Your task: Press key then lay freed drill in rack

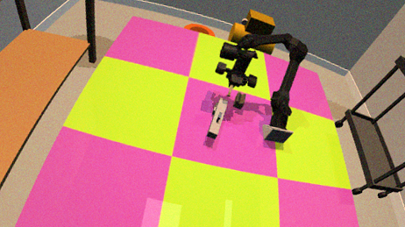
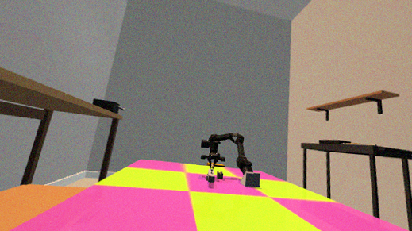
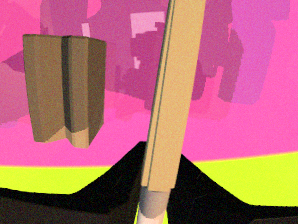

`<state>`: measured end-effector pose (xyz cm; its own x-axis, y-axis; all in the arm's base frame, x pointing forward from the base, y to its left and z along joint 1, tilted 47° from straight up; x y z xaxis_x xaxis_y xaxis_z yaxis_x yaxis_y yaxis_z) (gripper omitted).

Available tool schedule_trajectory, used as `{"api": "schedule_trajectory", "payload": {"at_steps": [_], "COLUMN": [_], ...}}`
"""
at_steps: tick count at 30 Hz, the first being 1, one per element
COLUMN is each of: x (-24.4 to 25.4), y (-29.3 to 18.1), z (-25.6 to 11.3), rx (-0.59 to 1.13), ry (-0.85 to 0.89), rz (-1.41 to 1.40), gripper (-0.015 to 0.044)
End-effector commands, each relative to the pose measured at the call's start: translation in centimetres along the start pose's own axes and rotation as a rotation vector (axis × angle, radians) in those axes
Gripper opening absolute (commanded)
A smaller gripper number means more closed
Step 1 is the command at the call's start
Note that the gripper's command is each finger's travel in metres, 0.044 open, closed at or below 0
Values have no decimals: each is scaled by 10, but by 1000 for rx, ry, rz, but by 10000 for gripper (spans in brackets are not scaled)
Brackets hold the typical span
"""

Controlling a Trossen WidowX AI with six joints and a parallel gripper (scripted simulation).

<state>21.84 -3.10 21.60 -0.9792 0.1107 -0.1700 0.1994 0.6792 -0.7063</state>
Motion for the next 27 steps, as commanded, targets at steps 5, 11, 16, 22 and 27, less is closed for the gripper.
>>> {"api": "schedule_trajectory", "payload": {"at_steps": [5, 11, 16, 22, 27], "x": [-1, 0, 0, 0, 0], "y": [-1, -1, -1, -1, -1], "z": [-3, -4, -5, -6, -7], "rx": [2, 2, 2, 2, 2], "ry": [-7, -7, -7, -7, -7], "rz": [8, 8, 8, 8, 8], "gripper": [0, 0, 0, 0, 0]}}
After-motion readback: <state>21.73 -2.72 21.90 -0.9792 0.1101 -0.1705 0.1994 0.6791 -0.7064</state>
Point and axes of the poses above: the point midway between the two fingers, 35 mm back from their tips, its own z axis out along the fingers, its own x axis across the jaws, y = z × x, the point moved 9 cm from there along -z, back along the fingers
